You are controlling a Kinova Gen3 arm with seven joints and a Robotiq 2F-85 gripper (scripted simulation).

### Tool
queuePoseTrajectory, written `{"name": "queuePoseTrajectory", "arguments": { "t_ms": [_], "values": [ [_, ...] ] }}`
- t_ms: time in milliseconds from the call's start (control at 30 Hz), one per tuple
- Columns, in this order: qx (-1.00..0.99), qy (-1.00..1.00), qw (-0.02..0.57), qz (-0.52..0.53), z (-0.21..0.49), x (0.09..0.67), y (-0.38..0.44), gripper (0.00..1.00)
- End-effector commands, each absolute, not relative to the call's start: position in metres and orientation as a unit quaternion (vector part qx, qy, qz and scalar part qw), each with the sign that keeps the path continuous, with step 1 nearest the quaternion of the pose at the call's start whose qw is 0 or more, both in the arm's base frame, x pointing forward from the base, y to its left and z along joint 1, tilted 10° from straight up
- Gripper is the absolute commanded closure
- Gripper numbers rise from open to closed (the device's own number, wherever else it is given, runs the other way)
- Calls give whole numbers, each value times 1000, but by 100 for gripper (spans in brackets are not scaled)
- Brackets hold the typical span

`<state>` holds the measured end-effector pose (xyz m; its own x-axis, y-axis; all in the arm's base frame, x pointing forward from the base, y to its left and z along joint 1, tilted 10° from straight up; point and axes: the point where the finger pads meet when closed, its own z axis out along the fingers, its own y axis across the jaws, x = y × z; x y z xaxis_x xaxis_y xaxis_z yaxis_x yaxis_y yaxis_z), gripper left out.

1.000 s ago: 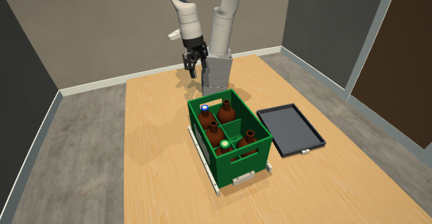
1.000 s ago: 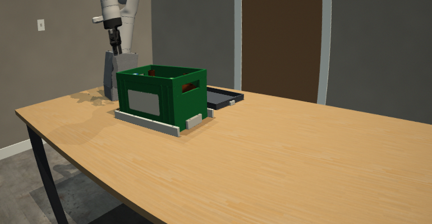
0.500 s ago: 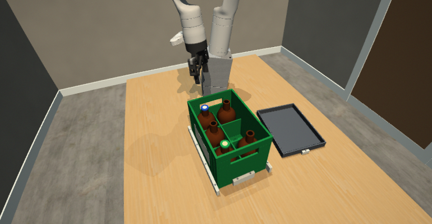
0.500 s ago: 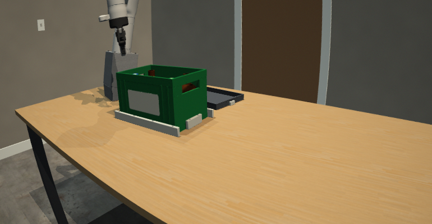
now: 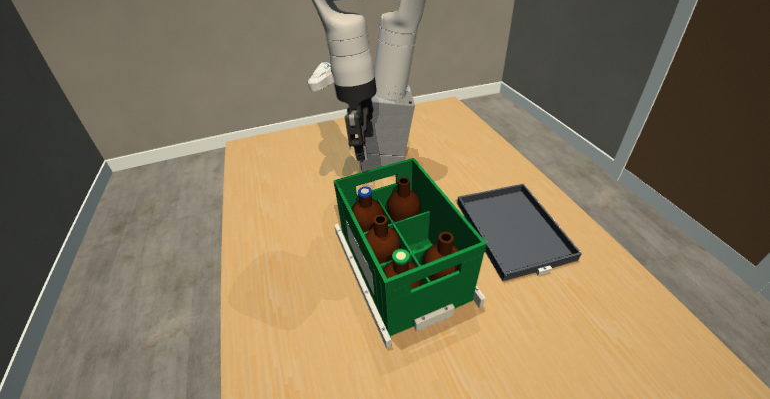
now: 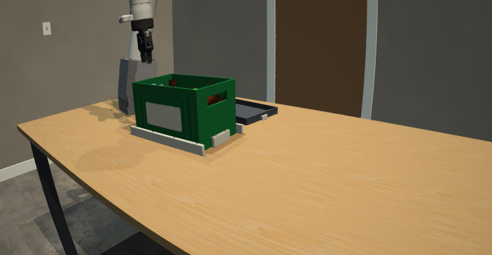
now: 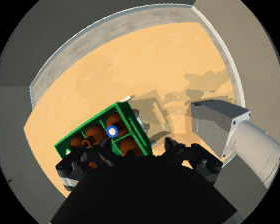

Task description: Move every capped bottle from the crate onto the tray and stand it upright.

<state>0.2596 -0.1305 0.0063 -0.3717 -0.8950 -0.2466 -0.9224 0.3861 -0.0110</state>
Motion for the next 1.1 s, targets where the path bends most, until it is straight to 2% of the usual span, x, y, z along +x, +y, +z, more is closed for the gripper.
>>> {"name": "queuePoseTrajectory", "arguments": {
  "t_ms": [0,1067],
  "values": [
    [-569,813,105,61,7,273,-127,0],
    [-696,712,83,46,11,358,-125,0]
  ]
}}
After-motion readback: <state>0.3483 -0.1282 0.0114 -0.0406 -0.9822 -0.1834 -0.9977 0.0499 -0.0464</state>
